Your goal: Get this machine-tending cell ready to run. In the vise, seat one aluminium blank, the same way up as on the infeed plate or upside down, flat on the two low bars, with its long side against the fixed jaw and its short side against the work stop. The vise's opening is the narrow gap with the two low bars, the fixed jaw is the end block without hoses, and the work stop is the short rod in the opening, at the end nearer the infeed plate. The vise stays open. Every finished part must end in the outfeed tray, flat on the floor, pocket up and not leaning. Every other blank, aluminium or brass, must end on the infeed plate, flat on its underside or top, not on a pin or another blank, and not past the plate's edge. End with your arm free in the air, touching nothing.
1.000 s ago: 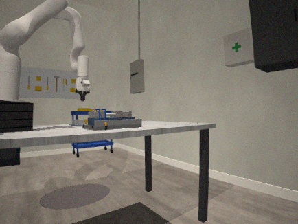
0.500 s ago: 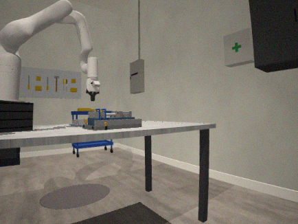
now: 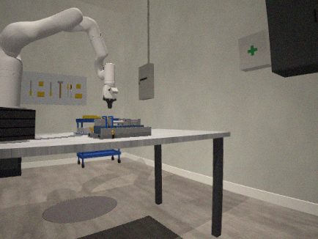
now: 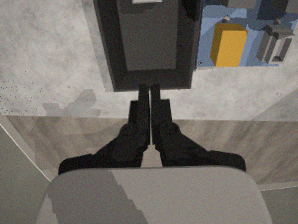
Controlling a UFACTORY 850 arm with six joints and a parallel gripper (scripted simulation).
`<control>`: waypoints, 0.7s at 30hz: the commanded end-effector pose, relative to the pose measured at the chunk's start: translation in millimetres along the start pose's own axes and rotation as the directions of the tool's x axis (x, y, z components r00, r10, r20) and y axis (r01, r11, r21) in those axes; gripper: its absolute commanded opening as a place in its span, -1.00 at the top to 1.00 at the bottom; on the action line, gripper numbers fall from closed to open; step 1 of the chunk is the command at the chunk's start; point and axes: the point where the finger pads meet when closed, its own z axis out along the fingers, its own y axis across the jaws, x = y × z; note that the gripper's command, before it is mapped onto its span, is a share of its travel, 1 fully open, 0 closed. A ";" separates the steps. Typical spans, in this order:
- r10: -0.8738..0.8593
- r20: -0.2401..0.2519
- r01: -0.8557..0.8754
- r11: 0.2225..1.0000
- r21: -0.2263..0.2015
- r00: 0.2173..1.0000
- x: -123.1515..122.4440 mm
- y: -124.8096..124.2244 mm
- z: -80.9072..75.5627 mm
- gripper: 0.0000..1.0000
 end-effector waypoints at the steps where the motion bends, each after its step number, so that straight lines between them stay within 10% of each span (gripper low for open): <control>1: 0.000 0.000 0.000 1.000 0.000 1.000 -0.4 -2.3 -0.2 1.00; 21: 0.000 0.000 0.000 1.000 0.000 1.000 -0.4 -2.4 22.2 1.00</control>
